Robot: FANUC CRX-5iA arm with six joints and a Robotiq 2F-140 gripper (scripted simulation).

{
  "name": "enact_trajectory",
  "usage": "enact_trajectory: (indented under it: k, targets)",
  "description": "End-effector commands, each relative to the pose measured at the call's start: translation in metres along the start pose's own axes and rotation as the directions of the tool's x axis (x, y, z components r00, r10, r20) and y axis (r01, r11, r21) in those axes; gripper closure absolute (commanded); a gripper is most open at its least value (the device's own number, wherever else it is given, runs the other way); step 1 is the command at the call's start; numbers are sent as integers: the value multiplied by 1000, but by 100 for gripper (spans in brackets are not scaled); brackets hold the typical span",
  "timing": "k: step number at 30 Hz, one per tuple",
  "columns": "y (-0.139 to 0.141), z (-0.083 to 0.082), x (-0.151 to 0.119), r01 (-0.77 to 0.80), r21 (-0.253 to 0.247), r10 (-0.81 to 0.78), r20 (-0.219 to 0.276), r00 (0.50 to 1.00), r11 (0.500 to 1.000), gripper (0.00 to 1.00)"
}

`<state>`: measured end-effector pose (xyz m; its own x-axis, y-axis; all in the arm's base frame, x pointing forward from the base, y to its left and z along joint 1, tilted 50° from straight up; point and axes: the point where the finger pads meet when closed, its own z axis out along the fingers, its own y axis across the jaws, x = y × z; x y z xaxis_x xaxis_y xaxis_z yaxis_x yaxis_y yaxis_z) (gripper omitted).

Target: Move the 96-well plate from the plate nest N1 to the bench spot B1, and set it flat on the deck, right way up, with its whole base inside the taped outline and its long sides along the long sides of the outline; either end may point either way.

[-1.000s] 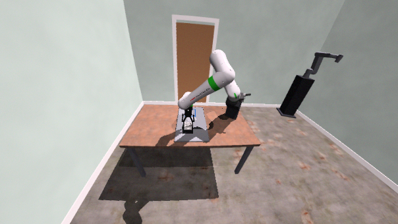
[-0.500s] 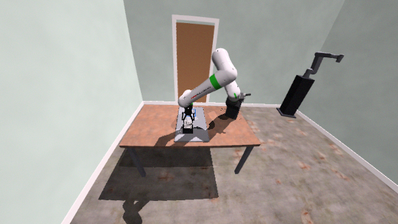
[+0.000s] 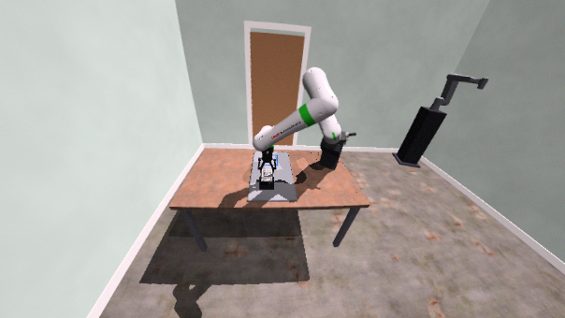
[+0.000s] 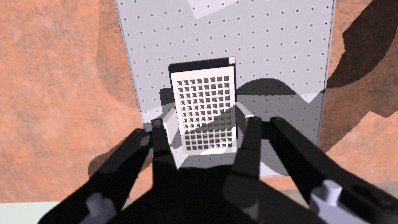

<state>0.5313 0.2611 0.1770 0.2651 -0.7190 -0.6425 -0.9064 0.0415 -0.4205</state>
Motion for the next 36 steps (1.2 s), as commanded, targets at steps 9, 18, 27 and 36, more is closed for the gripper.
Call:
enact_trajectory:
  k: [9,18,27,36]
  targets:
    - [0,0,0,0,0,0,0,1000,1000,100]
    - [2,1,23,-25,0,25,0,1000,1000,100]
    - [4,1,47,-25,0,25,0,1000,1000,100]
    - [6,2,76,-25,0,25,0,1000,1000,100]
